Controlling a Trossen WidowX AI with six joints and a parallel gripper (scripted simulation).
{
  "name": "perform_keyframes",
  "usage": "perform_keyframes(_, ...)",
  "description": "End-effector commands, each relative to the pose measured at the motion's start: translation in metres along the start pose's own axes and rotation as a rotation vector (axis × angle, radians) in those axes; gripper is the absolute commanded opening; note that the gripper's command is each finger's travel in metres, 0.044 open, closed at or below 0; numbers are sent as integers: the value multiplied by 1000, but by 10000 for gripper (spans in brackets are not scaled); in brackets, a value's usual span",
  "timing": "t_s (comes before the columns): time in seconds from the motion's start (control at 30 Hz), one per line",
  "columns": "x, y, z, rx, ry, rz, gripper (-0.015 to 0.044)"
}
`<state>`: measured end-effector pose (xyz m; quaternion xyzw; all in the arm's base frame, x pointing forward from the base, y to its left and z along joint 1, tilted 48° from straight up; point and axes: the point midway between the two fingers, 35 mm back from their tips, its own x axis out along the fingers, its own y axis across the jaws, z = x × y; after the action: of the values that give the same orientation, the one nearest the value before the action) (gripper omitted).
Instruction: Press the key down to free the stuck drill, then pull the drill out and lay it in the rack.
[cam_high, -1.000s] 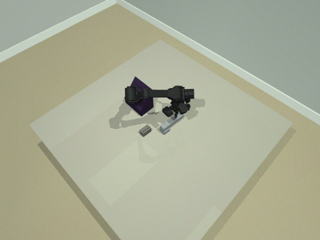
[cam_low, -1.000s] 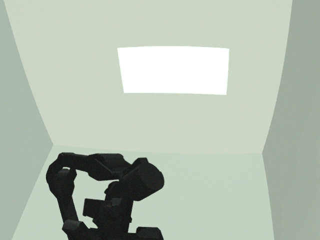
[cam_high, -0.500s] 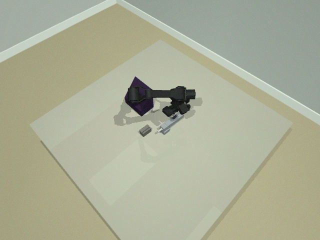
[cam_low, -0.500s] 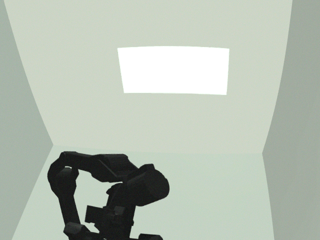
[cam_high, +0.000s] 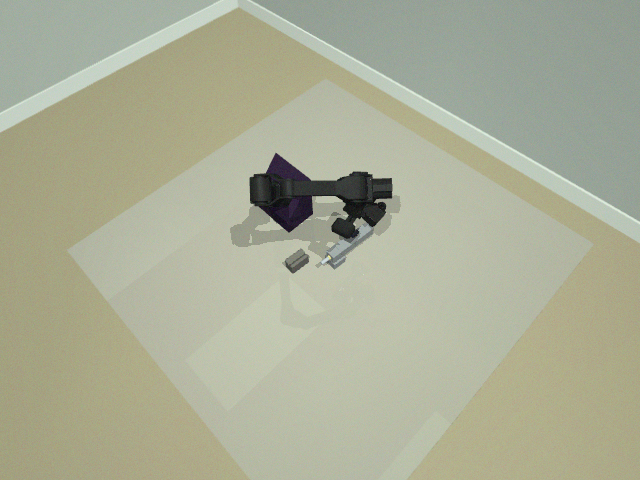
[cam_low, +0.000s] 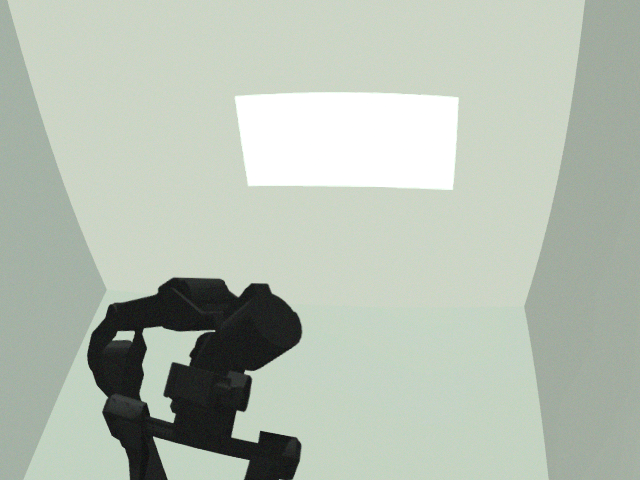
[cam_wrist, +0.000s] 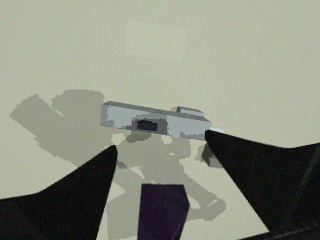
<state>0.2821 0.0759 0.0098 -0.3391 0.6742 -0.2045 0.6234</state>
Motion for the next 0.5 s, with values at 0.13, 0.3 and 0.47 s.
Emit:
perform_keyframes(0.13,32,-63,-15,-554,-8,6,440)
perform_keyframes(0.3,54,-96,-31,-894,8,-1,440)
perform_keyframes(0.47,70,-121,-48,-1167,33,-6,440)
